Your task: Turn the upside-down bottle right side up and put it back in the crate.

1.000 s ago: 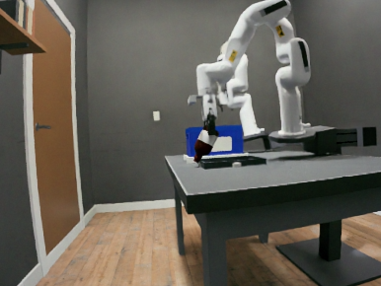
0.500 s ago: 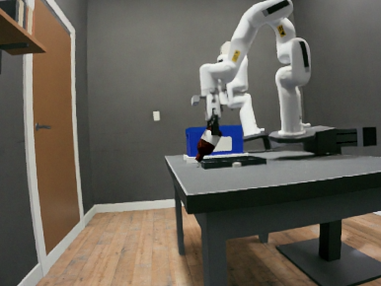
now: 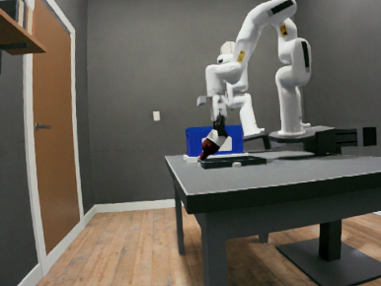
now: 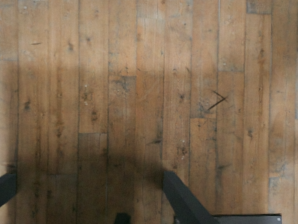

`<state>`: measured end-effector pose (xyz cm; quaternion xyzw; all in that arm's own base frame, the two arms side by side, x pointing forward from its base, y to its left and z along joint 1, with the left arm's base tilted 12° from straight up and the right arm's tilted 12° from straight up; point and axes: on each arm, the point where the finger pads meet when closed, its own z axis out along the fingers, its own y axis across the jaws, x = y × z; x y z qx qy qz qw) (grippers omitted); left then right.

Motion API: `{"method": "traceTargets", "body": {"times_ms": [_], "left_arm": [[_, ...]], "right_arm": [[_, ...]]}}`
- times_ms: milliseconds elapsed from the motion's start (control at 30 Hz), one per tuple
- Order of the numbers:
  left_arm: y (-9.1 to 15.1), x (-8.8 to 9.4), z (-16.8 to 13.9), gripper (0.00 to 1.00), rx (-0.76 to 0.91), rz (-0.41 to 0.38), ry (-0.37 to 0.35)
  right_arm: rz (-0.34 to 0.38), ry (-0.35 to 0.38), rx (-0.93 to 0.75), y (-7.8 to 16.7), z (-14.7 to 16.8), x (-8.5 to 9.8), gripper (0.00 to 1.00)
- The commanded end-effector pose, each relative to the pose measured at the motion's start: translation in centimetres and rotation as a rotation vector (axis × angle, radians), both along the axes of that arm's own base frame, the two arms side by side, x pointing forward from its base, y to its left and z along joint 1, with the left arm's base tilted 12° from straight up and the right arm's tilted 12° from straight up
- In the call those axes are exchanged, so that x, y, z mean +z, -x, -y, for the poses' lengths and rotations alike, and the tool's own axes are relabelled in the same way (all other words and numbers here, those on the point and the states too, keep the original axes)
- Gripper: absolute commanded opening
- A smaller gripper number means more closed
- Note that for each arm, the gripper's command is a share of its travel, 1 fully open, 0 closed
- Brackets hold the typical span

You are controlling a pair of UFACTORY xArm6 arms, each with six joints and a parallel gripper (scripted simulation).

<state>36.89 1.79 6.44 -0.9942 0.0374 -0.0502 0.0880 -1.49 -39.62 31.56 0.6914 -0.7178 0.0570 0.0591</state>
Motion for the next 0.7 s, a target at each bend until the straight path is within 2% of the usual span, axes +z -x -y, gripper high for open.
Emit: {"method": "traceTargets", "body": {"times_ms": [0,367,667], "left_arm": [[1.0,-0.3,-0.1,0.86,0.000,0.004,0.000],[4.3,-2.3,-0.7,0.86,0.000,0.004,0.000],[5.8,-3.8,-1.1,0.86,0.000,0.004,0.000]], "right_arm": [[0.000,0.004,0.000,0.0,0.1,0.2,1.00],[0.000,0.004,0.000,0.0,0.1,0.2,1.00],[0.000,0.004,0.000,0.0,0.1,0.2,1.00]]}}
